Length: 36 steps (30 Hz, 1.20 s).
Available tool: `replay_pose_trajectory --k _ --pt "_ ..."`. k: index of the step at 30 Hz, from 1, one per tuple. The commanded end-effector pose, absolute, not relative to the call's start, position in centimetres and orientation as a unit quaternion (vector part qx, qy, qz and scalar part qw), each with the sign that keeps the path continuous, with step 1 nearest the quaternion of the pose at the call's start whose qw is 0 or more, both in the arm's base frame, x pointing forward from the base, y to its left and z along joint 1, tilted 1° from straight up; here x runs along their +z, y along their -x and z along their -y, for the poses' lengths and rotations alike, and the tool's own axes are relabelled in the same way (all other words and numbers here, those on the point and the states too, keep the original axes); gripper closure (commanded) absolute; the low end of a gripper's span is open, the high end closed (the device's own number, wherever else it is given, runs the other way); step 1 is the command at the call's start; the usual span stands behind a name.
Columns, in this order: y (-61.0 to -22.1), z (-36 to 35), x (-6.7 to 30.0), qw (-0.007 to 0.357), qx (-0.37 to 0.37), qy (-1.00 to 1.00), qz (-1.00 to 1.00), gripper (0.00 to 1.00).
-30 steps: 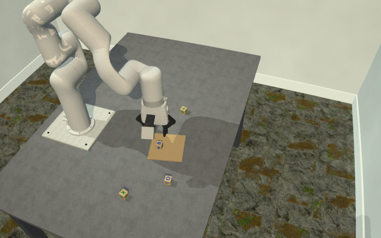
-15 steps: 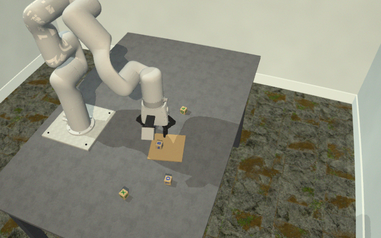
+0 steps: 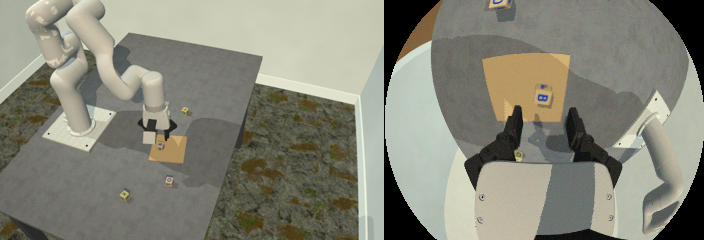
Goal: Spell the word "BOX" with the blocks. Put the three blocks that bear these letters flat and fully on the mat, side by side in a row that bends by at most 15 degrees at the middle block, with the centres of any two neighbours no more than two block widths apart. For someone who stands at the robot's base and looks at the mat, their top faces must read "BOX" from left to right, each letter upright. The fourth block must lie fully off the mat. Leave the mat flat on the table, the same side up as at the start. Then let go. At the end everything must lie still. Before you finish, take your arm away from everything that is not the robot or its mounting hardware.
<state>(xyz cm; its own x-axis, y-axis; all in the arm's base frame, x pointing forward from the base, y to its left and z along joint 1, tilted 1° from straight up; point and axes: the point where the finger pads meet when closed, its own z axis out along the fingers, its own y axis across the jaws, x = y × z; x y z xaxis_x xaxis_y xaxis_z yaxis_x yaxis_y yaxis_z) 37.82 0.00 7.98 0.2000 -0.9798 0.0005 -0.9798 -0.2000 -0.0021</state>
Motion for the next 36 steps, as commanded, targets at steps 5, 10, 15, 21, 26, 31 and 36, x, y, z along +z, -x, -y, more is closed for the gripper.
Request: replay_pose_trajectory --k 5,10,15,21,26,31,36 --pt "-38.0 0.0 6.5 0.002 -0.002 0.775 -0.632 0.37" --pt "-38.0 -0.1 6.1 0.002 -0.002 0.775 -0.632 0.37" --pt "-38.0 -0.1 5.5 0.002 -0.002 0.775 -0.632 0.37" --pt "-38.0 -0.1 5.1 0.002 -0.002 0.775 -0.632 0.37" --pt "-38.0 -0.1 4.9 0.002 -0.002 0.775 -0.632 0.37" --pt "-38.0 -0.1 4.9 0.002 -0.002 0.775 -0.632 0.37" --pt "-38.0 -0.1 4.9 0.002 -0.002 0.775 -0.632 0.37"
